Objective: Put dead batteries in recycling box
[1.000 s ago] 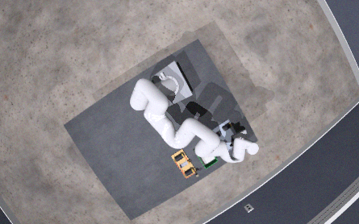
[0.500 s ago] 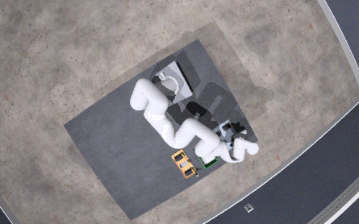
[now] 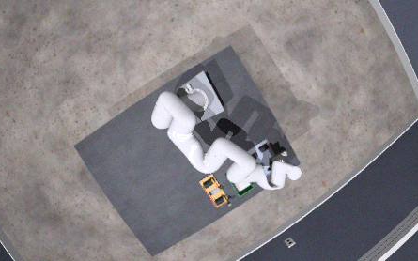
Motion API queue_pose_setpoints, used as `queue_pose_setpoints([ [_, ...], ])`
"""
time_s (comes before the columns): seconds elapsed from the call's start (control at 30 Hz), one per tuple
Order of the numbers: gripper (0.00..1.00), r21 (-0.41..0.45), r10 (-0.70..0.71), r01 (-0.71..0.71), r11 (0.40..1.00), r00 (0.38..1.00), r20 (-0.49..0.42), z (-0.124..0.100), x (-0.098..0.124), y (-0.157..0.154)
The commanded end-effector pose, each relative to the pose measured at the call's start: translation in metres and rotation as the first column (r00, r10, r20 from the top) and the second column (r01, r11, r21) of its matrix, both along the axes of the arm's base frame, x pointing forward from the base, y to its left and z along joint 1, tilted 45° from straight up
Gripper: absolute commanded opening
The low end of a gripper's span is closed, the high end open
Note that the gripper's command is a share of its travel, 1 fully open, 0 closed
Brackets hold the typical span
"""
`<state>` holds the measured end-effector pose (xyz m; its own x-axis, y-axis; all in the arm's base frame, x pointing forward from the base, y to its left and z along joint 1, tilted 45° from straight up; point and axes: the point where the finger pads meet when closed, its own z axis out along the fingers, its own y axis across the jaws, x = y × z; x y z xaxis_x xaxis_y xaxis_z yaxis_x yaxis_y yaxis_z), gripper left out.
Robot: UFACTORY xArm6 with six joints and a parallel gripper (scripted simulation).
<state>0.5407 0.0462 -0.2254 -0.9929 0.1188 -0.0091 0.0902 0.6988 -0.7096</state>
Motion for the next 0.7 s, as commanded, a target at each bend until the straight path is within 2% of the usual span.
queue_pose_setpoints([
  [0.0,0.28,0.003,0.003,-0.003,1.000,1.000,0.005,0.006,0.003,0.006],
  [0.3,0.28,0.003,0.003,-0.003,1.000,1.000,0.005,0.030,0.005,0.031],
  [0.67,0.28,0.003,0.003,-0.003,1.000,1.000,0.005,0.037,0.006,0.037],
])
